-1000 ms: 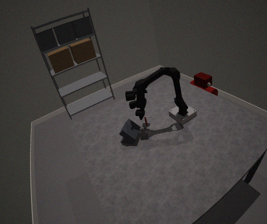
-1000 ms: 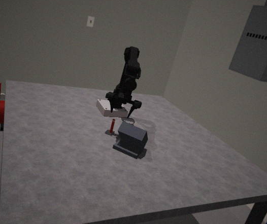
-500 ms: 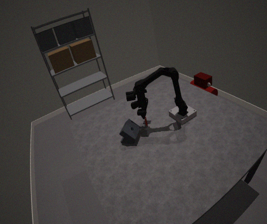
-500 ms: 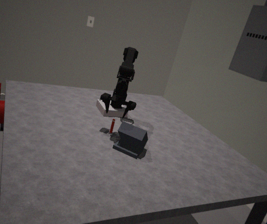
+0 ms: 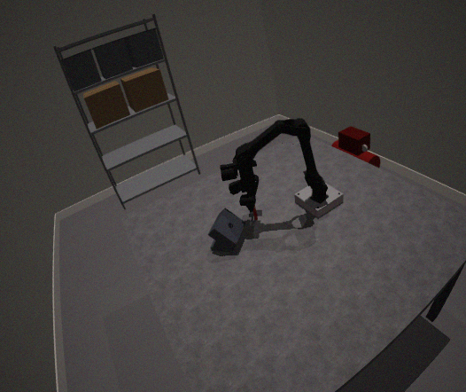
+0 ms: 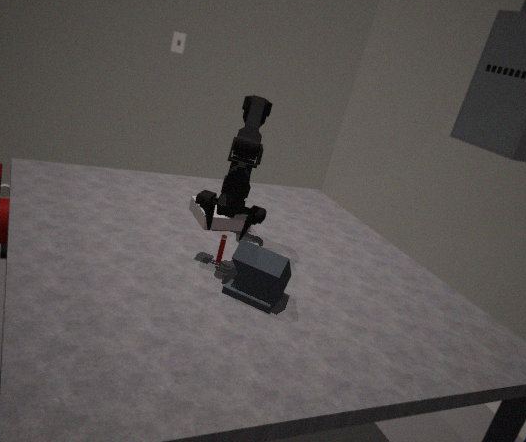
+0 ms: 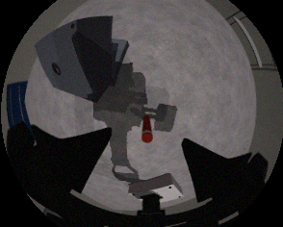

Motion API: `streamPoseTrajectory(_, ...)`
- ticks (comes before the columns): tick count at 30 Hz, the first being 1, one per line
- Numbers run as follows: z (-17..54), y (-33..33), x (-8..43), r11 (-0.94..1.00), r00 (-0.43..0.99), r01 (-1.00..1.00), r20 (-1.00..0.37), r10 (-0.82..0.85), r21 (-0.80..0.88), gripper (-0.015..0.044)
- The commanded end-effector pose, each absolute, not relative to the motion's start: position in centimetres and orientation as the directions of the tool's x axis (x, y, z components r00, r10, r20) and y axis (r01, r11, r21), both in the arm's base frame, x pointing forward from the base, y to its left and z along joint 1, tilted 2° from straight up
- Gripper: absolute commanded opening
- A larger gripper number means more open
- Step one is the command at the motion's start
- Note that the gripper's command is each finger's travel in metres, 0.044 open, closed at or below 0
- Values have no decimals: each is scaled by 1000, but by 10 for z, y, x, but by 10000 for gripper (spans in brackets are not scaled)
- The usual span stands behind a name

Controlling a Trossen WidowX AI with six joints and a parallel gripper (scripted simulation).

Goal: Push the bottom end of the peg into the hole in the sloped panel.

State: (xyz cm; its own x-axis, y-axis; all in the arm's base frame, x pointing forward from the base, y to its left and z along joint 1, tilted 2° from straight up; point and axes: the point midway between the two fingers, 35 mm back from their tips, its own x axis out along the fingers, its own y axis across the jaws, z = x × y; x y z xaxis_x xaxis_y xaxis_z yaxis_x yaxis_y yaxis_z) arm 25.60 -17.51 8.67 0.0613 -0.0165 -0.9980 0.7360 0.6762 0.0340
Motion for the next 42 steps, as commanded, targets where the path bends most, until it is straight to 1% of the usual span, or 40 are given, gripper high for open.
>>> streamPoseTrajectory(1, 75, -173, 256, 680, 51, 732, -999, -3, 35, 440)
streamPoseTrajectory(22, 41, -172, 256, 680, 51, 732, -999, -3, 35, 440)
streamPoseTrajectory(31, 40, -172, 256, 680, 51, 732, -999, -3, 35, 440)
streamPoseTrajectory(42, 44, -174, 257, 680, 55, 733, -998, -12, 32, 151)
